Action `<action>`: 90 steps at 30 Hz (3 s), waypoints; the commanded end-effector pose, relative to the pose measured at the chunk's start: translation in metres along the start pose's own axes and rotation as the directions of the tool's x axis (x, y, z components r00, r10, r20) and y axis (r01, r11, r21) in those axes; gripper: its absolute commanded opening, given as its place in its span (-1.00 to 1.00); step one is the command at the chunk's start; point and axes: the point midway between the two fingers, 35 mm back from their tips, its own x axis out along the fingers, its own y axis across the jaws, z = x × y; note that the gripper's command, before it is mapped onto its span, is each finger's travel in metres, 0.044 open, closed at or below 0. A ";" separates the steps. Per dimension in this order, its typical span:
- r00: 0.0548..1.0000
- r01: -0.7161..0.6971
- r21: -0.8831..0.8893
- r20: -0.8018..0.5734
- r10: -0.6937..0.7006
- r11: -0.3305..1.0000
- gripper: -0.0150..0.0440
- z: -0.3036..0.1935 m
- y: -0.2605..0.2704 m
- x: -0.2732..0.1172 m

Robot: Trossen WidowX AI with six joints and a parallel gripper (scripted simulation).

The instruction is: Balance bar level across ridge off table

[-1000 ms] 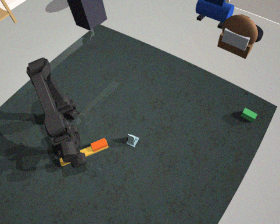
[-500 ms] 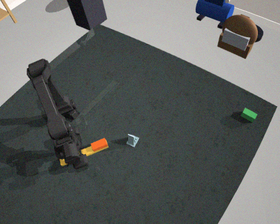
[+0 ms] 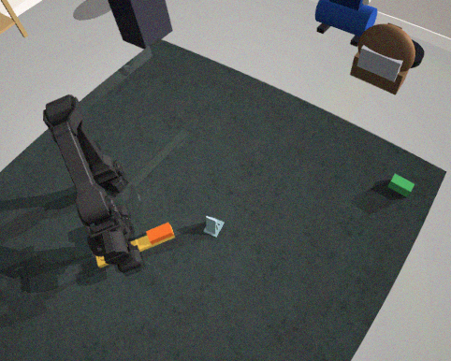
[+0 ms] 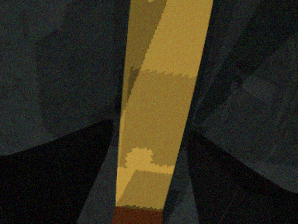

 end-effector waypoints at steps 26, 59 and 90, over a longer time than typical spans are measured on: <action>1.000 -0.001 0.000 -0.002 0.001 1.000 -0.49 0.000 0.006 -0.044; 1.000 -0.002 -0.064 -0.005 0.002 0.998 -0.49 -0.015 0.009 -0.111; 1.000 -0.009 -0.409 -0.014 0.004 0.912 -0.49 -0.114 0.044 -0.118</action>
